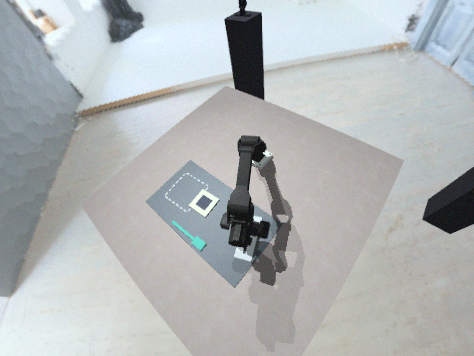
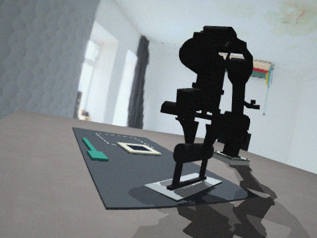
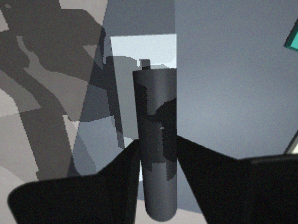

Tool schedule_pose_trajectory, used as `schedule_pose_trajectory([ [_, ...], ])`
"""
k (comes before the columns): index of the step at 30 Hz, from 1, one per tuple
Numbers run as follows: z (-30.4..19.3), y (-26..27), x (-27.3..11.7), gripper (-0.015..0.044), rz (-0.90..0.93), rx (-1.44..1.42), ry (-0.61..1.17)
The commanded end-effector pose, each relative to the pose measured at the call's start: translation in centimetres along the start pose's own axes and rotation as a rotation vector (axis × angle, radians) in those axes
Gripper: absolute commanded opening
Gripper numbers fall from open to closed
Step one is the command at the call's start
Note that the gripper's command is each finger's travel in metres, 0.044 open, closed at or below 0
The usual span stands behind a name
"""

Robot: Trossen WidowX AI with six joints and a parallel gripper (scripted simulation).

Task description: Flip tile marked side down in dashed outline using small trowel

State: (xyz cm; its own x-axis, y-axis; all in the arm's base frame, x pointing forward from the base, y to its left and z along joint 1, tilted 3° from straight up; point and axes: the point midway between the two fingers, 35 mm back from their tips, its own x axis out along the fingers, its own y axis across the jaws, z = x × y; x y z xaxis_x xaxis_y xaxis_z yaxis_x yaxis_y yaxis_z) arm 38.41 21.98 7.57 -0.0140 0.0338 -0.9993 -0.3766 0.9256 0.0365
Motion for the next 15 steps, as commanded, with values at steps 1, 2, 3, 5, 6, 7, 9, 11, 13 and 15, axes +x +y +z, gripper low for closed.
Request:
schedule_pose_trajectory([
  [1, 0.06, -0.44, 0.02, 0.0130, -0.011, -0.012, -0.002],
  [2, 0.06, -0.44, 0.02, 0.0130, -0.011, -0.037, -0.001],
  [3, 0.06, -0.44, 0.02, 0.0130, -0.011, -0.067, -0.001],
  [5, 0.06, -0.44, 0.02, 0.0130, -0.011, -0.127, -0.001],
  [6, 0.06, -0.44, 0.02, 0.0130, -0.011, -0.157, -0.001],
  [7, 0.06, -0.44, 0.02, 0.0130, -0.011, -0.187, -0.001],
  [9, 0.06, -0.44, 0.02, 0.0130, -0.011, -0.247, 0.000],
  [11, 0.06, -0.44, 0.02, 0.0130, -0.011, -0.307, 0.000],
  [13, 0.06, -0.44, 0.02, 0.0130, -0.011, -0.367, 0.000],
  [15, 0.06, -0.44, 0.02, 0.0130, -0.011, -0.427, 0.001],
])
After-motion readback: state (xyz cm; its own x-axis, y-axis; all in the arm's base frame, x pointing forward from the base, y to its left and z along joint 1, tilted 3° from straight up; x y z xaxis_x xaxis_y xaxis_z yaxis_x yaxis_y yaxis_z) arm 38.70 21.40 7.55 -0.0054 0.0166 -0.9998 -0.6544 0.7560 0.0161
